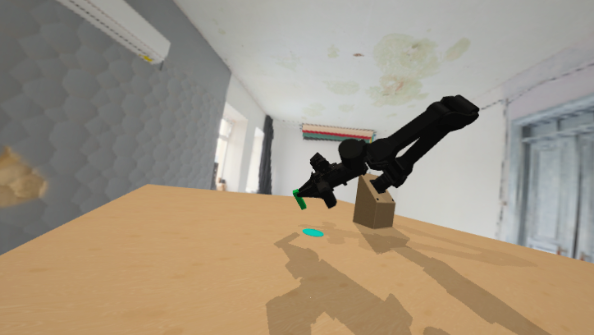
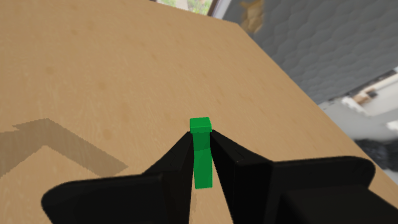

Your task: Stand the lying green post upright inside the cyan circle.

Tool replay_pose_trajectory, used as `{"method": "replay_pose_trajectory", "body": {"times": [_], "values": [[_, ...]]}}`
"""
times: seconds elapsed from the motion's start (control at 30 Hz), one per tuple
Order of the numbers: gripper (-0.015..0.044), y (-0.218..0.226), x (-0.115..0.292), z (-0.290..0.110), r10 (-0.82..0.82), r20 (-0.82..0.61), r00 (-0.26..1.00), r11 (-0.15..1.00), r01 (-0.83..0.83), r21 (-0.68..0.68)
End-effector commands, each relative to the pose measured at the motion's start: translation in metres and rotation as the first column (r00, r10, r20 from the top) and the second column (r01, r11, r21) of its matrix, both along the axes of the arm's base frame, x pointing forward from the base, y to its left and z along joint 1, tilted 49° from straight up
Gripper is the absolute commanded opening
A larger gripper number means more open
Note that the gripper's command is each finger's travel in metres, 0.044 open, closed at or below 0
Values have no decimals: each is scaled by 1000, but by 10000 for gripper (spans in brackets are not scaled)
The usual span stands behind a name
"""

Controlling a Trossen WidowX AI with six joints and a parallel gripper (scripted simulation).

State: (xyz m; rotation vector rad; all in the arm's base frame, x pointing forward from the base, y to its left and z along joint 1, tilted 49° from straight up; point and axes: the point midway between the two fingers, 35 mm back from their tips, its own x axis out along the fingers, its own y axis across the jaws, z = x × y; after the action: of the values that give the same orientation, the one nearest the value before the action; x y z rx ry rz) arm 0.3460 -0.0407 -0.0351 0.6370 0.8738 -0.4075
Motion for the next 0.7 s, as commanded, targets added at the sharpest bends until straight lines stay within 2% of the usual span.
{"method": "replay_pose_trajectory", "body": {"times": [0.0, 0.67], "values": [[23, 0, -1, 2, -18, 23, 1000, 1000, 18, -8], [23, 2, -4, 14, -93, 140, 986, 995, 98, -29]]}}
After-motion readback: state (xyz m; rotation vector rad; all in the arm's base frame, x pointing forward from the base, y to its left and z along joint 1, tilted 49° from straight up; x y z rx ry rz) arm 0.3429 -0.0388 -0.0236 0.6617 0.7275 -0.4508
